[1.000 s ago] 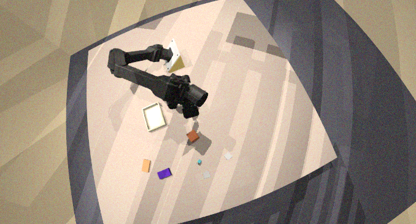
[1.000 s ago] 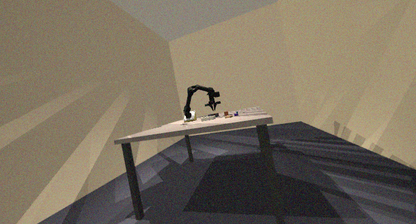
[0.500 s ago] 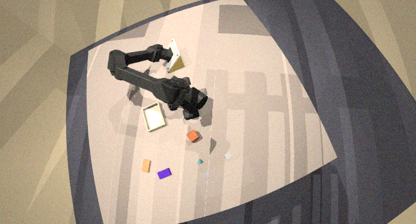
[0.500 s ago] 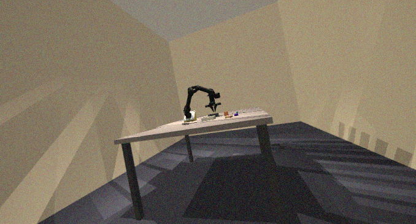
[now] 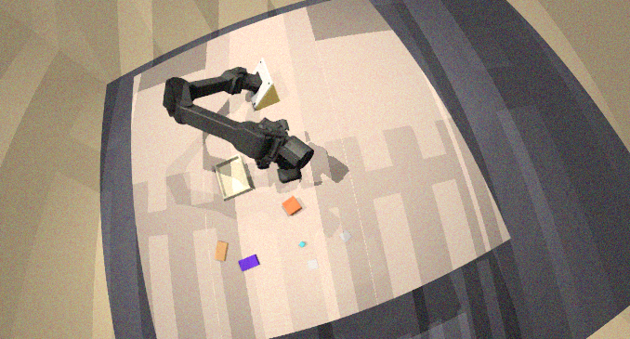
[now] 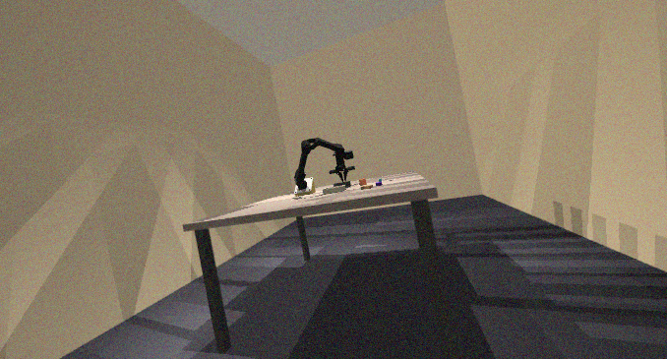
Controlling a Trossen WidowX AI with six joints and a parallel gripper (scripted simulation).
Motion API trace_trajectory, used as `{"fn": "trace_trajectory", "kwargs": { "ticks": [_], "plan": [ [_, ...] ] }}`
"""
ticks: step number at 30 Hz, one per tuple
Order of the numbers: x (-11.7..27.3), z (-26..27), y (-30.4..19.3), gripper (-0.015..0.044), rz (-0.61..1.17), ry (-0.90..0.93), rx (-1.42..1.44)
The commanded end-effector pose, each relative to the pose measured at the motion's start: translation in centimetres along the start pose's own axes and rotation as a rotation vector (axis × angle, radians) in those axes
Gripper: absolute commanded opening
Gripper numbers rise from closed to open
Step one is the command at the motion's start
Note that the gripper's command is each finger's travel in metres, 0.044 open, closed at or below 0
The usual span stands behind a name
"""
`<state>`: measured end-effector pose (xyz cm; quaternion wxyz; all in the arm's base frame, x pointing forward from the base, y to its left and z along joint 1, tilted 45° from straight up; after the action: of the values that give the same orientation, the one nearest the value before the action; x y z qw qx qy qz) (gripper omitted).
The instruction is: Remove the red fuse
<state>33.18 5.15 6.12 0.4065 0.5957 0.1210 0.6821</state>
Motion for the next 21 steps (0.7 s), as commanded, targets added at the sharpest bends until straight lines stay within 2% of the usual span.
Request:
{"fn": "trace_trajectory", "kwargs": {
  "ticks": [1,21],
  "plan": [
    [-0.09,-0.01,0.0,0.0074,-0.004,0.004,0.005],
    [-1.03,0.0,0.01,0.0074,-0.004,0.004,0.005]
  ]
}}
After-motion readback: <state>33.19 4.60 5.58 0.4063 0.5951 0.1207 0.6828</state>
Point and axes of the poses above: the point midway between the two fingers, 35 mm back from their tips, its own x axis back along the fingers, its own z axis across the jaws, y = z × x, the point moved 8 cm from there along x, back along the fingers, and after that the axes turned 14 degrees about -x, right-handed, at the moved point
